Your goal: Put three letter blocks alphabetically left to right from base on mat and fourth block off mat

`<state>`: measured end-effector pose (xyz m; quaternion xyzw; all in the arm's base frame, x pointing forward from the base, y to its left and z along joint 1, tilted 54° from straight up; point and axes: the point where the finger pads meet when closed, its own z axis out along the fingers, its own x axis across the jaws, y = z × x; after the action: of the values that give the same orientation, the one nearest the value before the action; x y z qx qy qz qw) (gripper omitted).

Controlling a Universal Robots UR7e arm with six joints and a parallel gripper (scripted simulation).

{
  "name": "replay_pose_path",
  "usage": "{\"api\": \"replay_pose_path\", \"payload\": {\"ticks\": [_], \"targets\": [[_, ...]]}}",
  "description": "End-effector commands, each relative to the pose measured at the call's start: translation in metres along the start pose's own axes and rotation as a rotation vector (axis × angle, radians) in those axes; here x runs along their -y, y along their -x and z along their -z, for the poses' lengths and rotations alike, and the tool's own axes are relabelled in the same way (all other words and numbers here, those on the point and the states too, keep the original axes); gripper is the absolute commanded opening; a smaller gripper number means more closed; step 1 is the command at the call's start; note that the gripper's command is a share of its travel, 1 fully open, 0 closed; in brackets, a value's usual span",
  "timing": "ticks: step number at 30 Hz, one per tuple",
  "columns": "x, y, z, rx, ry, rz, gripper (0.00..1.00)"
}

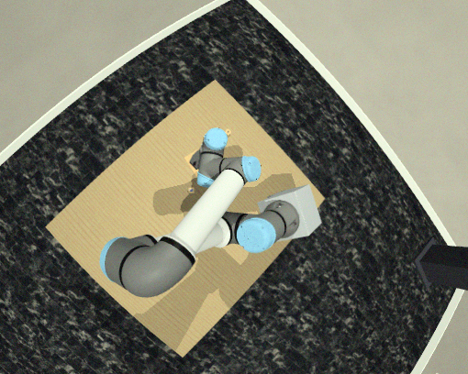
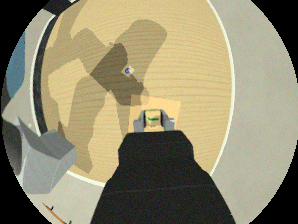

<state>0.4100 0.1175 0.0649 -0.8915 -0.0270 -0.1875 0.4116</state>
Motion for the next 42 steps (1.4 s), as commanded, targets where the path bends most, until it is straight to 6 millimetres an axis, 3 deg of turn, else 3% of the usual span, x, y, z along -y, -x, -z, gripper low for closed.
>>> {"api": "replay_pose_path", "payload": {"ticks": [1, 22, 42], "targets": [[0.000, 0.001, -0.019, 0.000, -0.001, -0.002, 0.49], [0.000, -0.001, -0.068, -0.001, 0.000, 0.001, 0.49], [0.000, -0.001, -0.073, -0.002, 0.001, 0.002, 0.49]]}}
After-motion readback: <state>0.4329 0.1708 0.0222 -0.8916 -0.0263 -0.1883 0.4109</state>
